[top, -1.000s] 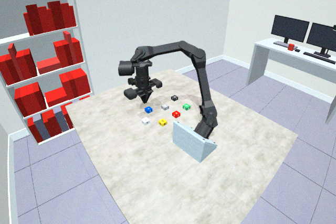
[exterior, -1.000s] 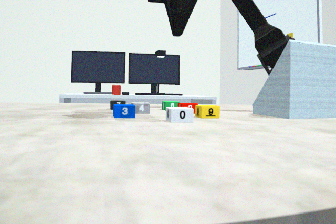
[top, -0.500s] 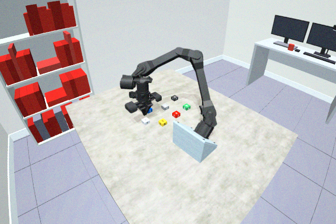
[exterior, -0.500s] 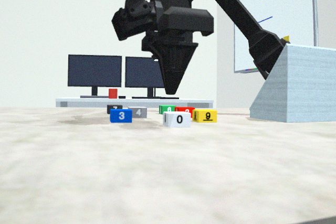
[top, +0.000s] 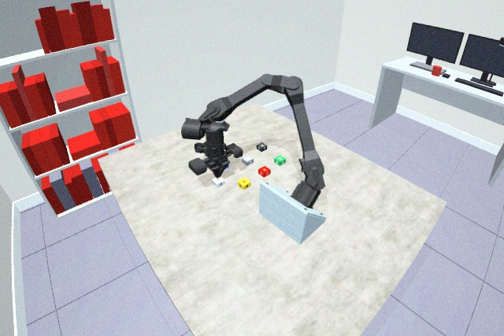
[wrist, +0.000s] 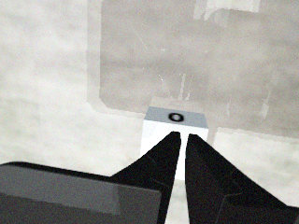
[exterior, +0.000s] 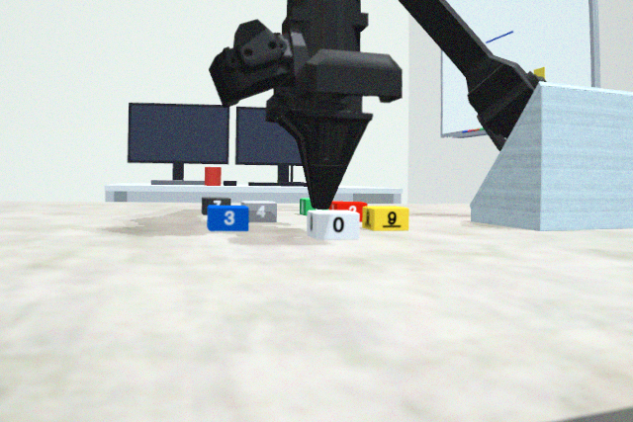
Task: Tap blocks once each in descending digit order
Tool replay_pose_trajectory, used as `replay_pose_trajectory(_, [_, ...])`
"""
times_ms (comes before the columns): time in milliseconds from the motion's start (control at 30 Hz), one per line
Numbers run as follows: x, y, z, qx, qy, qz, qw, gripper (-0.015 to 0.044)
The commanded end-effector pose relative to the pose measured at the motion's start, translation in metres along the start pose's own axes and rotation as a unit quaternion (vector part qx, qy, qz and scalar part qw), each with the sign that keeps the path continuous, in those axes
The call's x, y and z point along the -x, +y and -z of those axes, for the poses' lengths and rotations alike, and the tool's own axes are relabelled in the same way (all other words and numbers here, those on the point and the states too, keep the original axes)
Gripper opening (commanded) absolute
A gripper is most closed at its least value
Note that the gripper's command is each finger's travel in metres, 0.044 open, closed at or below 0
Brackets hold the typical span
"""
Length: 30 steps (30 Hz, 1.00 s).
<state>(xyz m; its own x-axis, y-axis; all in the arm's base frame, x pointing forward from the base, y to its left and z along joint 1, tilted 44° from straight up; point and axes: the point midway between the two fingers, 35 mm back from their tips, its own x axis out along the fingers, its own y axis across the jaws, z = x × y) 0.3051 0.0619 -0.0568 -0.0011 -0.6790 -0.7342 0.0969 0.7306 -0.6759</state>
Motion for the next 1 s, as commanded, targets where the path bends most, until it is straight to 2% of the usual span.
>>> replay_pose_trajectory(0, [-0.006,0.0,0.002,0.005,0.002,0.005,1.0,0.002])
replay_pose_trajectory(167, [-0.006,0.0,0.002,0.005,0.002,0.005,1.0,0.002])
replay_pose_trajectory(267, [0.02,0.0,0.002,0.004,0.002,0.004,1.0,0.002])
replay_pose_trajectory(400, [0.024,0.0,0.002,0.005,0.003,0.004,1.0,0.002])
replay_pose_trajectory(500, [0.039,0.019,0.007,0.006,0.002,0.0,1.0,0.0099])
replay_pose_trajectory(700, [0.1,0.087,0.048,0.006,0.004,-0.002,1.0,0.0256])
replay_pose_trajectory(867, [0.106,0.094,0.055,0.006,0.004,0.0,1.0,0.0387])
replay_pose_trajectory(967, [0.106,0.094,0.055,0.006,0.004,0.0,1.0,0.04])
